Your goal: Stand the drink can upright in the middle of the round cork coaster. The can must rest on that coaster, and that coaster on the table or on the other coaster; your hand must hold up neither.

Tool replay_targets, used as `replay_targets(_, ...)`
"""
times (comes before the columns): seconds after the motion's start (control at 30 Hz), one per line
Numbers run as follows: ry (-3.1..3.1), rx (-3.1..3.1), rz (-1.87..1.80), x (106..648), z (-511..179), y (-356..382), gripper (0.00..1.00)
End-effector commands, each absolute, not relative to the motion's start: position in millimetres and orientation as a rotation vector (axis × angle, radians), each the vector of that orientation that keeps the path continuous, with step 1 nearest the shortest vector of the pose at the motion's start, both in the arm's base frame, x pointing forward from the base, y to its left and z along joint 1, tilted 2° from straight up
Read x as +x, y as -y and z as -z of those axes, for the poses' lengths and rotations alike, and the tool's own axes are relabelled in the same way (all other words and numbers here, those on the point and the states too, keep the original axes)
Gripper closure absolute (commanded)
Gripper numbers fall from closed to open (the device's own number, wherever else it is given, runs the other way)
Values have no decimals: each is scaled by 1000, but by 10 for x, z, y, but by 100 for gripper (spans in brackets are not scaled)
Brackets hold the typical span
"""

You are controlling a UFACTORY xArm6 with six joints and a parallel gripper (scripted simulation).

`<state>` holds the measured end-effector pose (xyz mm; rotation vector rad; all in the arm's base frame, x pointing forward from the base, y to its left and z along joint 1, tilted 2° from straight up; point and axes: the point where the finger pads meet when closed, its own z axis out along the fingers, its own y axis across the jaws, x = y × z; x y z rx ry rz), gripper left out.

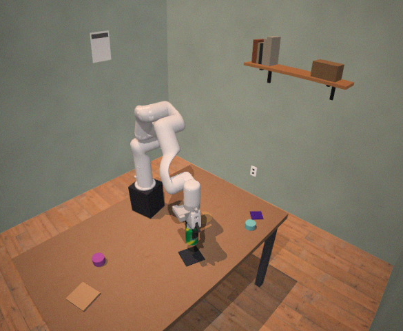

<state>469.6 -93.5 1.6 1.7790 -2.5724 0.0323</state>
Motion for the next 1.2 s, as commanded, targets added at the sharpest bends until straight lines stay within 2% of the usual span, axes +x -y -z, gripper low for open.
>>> replay_targets(0.0, 2576, 1780, -38, 4703, -34, 847, 100)
replay_targets(0.53, 2576, 1780, -38, 4572, -30, 244, 100)
replay_targets(1.17, 2576, 1780, -37, 4170, -17, -672, 100)
